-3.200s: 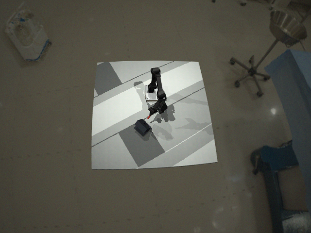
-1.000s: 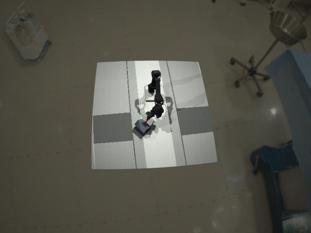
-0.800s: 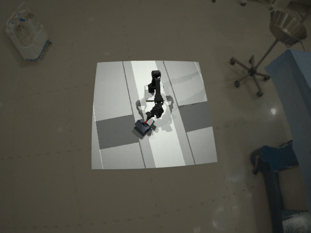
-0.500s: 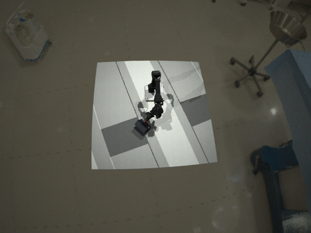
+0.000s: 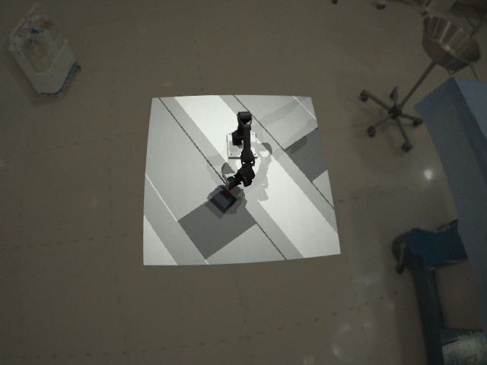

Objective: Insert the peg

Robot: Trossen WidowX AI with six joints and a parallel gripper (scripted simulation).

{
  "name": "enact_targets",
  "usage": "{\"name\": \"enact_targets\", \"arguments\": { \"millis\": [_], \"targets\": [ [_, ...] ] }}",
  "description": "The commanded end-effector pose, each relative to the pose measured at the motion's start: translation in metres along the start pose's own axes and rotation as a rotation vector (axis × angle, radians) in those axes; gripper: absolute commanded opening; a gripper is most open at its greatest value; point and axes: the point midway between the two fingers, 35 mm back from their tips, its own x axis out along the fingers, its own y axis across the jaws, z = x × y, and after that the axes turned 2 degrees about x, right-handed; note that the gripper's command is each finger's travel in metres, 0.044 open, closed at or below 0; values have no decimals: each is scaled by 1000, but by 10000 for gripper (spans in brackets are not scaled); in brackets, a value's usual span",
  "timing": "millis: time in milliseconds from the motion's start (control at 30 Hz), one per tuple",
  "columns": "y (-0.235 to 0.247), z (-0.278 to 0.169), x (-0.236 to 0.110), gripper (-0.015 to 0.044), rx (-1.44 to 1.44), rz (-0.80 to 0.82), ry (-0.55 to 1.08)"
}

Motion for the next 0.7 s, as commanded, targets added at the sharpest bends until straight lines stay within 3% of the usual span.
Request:
{"name": "enact_targets", "arguments": {
  "millis": [0, 667],
  "targets": [
    [1, 1, 3, 0, -5, 3, -2],
    [1, 1, 16, 0, -5, 2, -2]
  ]
}}
